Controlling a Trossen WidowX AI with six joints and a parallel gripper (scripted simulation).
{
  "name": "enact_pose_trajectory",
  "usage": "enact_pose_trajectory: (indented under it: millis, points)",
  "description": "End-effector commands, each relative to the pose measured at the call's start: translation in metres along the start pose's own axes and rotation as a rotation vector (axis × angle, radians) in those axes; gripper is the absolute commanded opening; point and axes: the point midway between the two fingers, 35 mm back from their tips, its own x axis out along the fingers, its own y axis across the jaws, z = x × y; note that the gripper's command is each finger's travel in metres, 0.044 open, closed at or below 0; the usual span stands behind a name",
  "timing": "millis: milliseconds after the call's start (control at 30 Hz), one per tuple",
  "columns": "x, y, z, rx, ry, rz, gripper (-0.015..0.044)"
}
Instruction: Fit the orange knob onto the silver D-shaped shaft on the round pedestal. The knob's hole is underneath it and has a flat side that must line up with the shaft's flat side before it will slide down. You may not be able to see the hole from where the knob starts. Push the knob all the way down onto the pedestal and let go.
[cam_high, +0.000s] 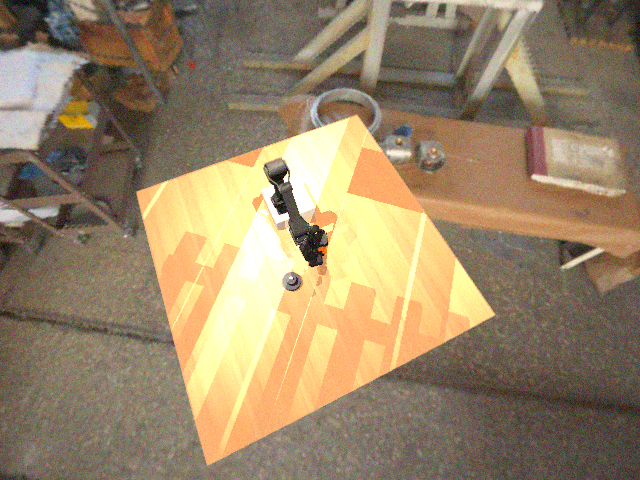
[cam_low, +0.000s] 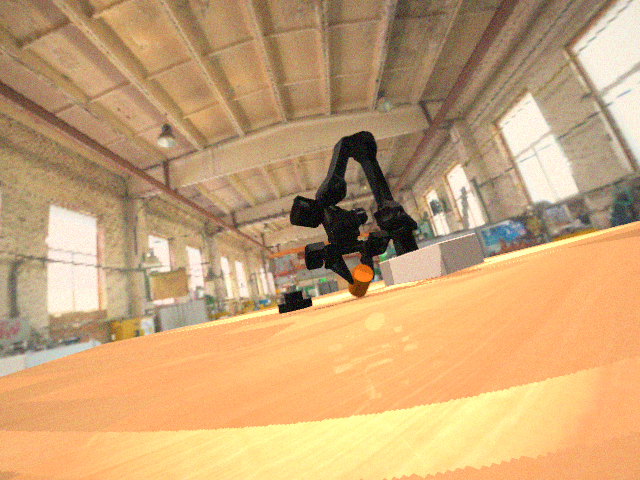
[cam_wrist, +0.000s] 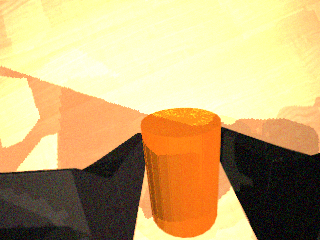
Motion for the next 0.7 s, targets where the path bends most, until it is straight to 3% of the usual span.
enact_pose_trajectory:
  millis: [0, 667]
  points:
    - [-0.003, 0.001, -0.004, -0.005, -0.069, 0.0, 0.0179]
    - [-0.014, 0.002, -0.023, -0.006, -0.39, 0.004, 0.0179]
